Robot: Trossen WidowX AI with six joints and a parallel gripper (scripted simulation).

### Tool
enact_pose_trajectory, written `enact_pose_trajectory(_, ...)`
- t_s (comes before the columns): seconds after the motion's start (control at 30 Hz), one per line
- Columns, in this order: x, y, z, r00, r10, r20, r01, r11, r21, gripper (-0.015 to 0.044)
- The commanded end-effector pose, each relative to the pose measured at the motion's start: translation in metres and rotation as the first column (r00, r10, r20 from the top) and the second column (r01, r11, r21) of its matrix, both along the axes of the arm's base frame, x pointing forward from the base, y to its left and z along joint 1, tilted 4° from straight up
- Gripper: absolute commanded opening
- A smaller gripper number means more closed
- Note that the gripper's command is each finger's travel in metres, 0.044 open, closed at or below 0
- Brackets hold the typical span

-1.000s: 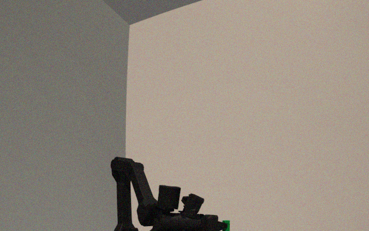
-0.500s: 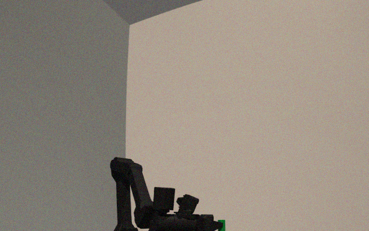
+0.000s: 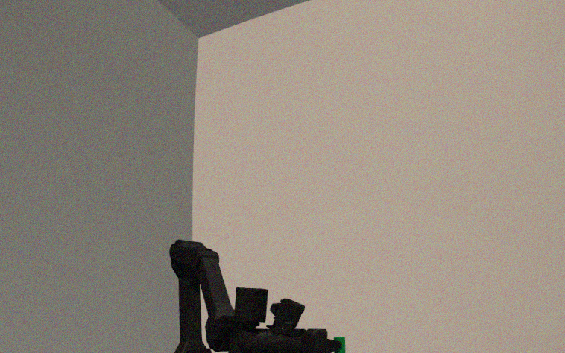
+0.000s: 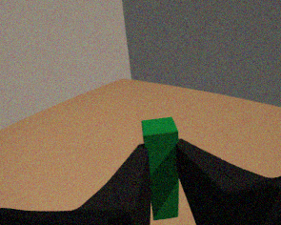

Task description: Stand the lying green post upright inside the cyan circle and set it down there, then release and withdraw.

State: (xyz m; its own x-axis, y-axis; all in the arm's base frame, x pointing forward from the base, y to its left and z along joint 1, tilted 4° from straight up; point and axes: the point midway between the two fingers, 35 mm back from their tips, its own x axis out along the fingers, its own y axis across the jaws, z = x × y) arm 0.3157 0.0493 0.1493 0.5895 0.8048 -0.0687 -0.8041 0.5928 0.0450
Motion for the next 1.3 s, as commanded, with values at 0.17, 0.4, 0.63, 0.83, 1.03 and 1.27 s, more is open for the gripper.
enact_pose_trajectory(0.17,0.002,0.0,-0.021,1.0,0.006,-0.007,-0.006,1.0,0.005,0.0023)
enact_pose_trajectory(0.4,0.003,0.001,-0.039,1.0,0.006,-0.007,-0.006,1.0,0.005,0.0023)
enact_pose_trajectory(0.63,0.002,0.002,-0.056,1.0,0.006,-0.007,-0.006,1.0,0.005,0.0023)
enact_pose_trajectory(0.83,-0.001,0.003,-0.07,1.0,0.006,-0.007,-0.006,1.0,0.006,0.0023)
enact_pose_trajectory(1.03,-0.005,0.005,-0.083,1.0,0.006,-0.008,-0.006,1.0,0.006,0.0023)
enact_pose_trajectory(1.27,-0.005,0.006,-0.094,1.0,0.01,0.006,-0.009,1.0,-0.01,0.0023)
